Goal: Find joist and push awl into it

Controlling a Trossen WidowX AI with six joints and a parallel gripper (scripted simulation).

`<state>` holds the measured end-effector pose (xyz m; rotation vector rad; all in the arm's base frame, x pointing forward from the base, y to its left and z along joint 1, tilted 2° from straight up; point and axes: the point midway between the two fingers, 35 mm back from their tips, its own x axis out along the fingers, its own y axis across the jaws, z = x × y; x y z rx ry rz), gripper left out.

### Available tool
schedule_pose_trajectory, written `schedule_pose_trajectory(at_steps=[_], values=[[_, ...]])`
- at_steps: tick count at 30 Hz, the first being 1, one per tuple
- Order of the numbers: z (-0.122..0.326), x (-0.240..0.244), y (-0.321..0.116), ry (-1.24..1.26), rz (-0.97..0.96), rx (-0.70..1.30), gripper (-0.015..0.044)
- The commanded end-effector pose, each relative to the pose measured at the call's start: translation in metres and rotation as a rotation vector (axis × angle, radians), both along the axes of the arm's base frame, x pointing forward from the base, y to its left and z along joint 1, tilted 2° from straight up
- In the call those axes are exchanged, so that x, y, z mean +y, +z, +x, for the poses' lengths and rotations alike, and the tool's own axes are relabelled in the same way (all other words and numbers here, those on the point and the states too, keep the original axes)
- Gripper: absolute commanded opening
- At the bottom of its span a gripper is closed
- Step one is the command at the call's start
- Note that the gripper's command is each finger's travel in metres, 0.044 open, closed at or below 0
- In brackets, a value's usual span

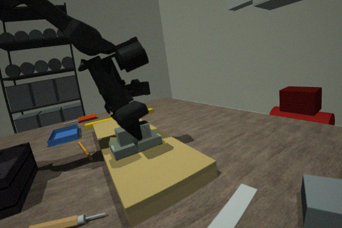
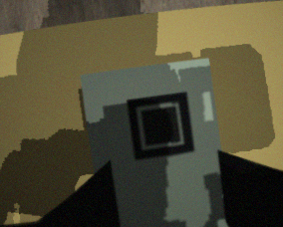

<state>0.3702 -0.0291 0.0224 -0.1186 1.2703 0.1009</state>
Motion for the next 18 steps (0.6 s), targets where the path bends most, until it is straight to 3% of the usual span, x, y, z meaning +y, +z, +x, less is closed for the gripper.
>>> schedule_pose_trajectory(at_steps=[1, 18], values=[[-0.003, 0.009, -0.001, -0.001, 0.001, 0.002, 0.0], [-0.007, 0.039, -0.002, -0.001, 0.003, 0.002, 0.0]])
